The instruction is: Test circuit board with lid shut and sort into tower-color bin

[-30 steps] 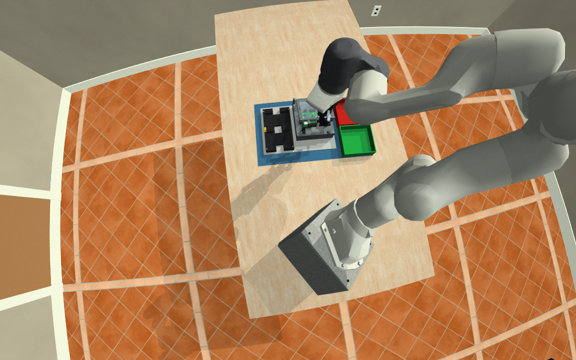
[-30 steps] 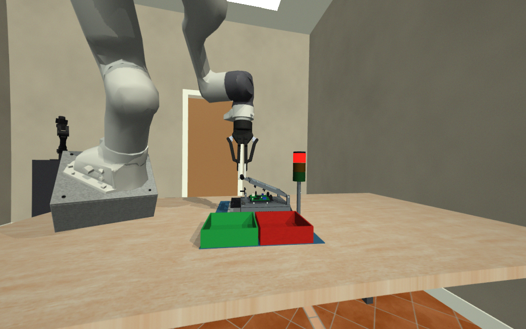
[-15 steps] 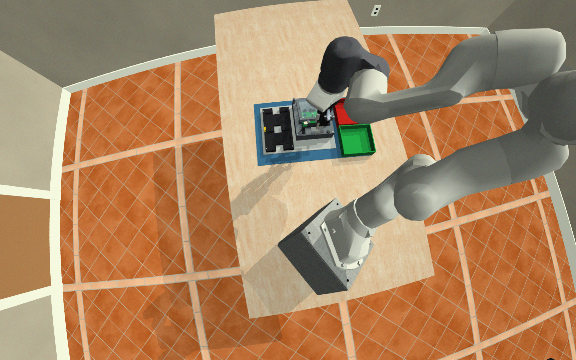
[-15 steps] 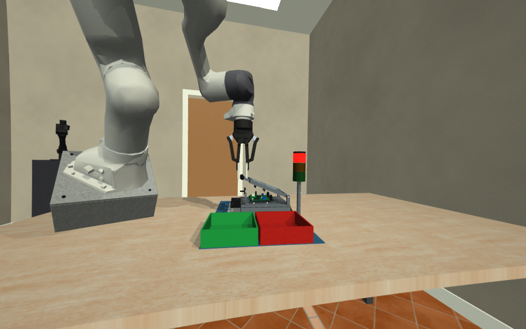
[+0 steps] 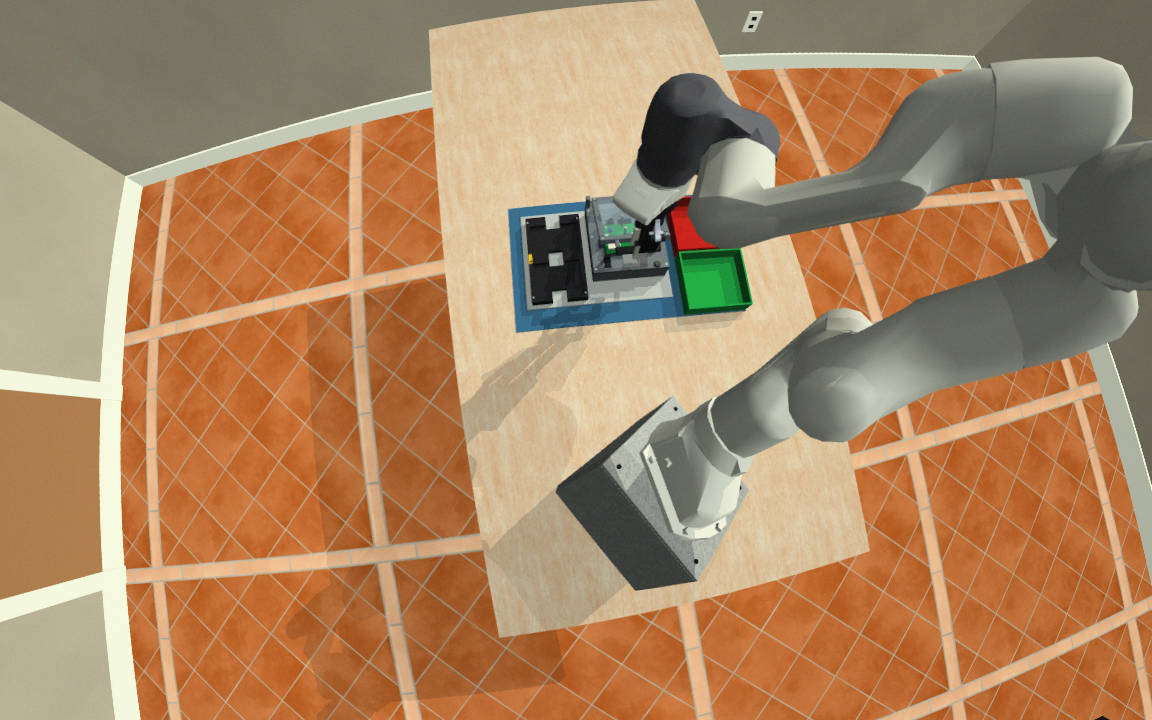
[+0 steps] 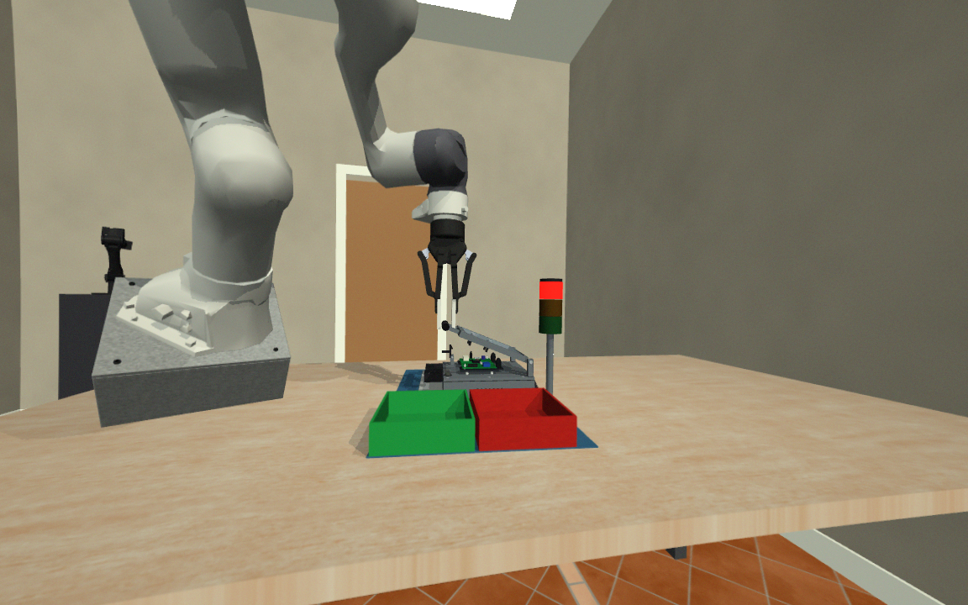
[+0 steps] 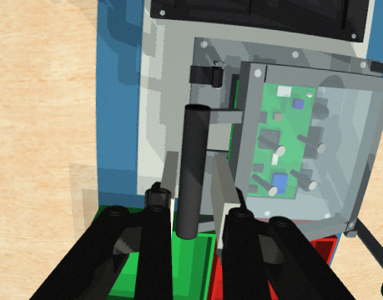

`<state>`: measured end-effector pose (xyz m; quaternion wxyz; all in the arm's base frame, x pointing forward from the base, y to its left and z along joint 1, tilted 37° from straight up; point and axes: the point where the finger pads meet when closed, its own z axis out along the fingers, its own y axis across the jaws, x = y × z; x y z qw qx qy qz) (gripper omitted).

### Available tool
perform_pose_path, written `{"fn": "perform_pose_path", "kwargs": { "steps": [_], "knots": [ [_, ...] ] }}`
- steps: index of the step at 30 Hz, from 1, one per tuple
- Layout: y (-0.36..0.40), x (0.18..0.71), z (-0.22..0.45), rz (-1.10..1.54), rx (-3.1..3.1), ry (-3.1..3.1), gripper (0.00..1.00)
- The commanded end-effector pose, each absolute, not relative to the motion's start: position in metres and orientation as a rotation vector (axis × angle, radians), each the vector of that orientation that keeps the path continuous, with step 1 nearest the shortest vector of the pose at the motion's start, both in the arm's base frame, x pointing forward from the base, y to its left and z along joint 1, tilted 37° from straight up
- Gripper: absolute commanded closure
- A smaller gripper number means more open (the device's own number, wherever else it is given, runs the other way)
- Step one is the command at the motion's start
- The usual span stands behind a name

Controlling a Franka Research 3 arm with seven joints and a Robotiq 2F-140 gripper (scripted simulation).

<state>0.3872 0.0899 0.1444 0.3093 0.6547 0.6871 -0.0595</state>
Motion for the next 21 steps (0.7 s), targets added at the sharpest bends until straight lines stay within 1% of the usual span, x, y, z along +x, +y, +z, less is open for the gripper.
{"fn": "perform_pose_path", "kwargs": {
  "steps": [1,21],
  "knots": [
    [0.0913,0.3877,0.1458,-0.157,1.723,1.820,0.84],
    [0.0896,0.3874,0.1419,-0.157,1.723,1.820,0.84]
  ]
}}
